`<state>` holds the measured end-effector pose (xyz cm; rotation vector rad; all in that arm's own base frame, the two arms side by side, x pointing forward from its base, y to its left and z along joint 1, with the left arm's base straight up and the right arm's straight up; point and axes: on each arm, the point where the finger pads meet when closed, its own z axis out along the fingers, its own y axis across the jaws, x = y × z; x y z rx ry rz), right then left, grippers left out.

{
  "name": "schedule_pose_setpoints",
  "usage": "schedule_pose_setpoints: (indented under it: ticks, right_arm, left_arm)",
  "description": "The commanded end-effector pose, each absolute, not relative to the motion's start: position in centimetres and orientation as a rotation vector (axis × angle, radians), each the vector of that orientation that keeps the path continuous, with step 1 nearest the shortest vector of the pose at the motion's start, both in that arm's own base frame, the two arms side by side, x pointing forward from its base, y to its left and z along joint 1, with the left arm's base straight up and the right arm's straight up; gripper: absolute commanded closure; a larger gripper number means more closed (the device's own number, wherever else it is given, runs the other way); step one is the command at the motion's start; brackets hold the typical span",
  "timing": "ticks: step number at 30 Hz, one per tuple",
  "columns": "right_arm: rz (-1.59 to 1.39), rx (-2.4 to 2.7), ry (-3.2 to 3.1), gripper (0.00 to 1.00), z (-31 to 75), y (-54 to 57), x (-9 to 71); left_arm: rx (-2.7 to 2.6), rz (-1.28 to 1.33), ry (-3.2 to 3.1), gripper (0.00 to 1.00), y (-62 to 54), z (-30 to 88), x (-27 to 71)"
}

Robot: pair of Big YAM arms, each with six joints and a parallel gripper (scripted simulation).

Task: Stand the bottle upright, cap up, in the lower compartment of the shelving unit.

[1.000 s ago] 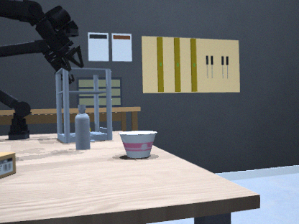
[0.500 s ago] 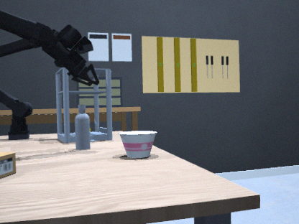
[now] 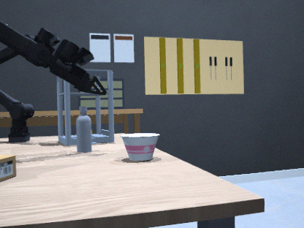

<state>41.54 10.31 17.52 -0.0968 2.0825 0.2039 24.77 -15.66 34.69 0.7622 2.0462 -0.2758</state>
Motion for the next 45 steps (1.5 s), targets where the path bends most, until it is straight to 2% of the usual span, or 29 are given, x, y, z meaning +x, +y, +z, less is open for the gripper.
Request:
schedule_pose_setpoints:
  ticks: [1,10,18,26,31,45]
  right_arm:
    - [0.236,-0.010,1.947,0.07,17.9,9.6,42.9]
    - [0.289,0.055,1.783,0.07,17.2,8.8,41.5]
    - [0.321,0.021,1.721,0.07,16.1,9.9,39.3]
    - [0.220,-0.189,1.996,0.07,5.2,10.4,32.4]
    - [0.178,-0.260,2.076,0.07,2.5,10.1,30.5]
    - [0.134,-0.238,2.054,0.07,2.2,10.3,33.8]
  left_arm:
    - [0.816,-0.413,1.963,0.00,-19.7,36.1,21.8]
    - [0.975,-0.595,1.879,0.00,-23.5,36.1,16.3]
    - [1.007,-0.615,1.846,0.00,-24.2,36.9,15.6]
    - [1.008,-0.613,1.846,0.00,-24.2,36.9,15.5]
    - [1.003,-0.611,1.847,0.00,-24.1,36.9,15.7]
    - [1.004,-0.611,1.847,0.00,-24.1,36.9,15.7]
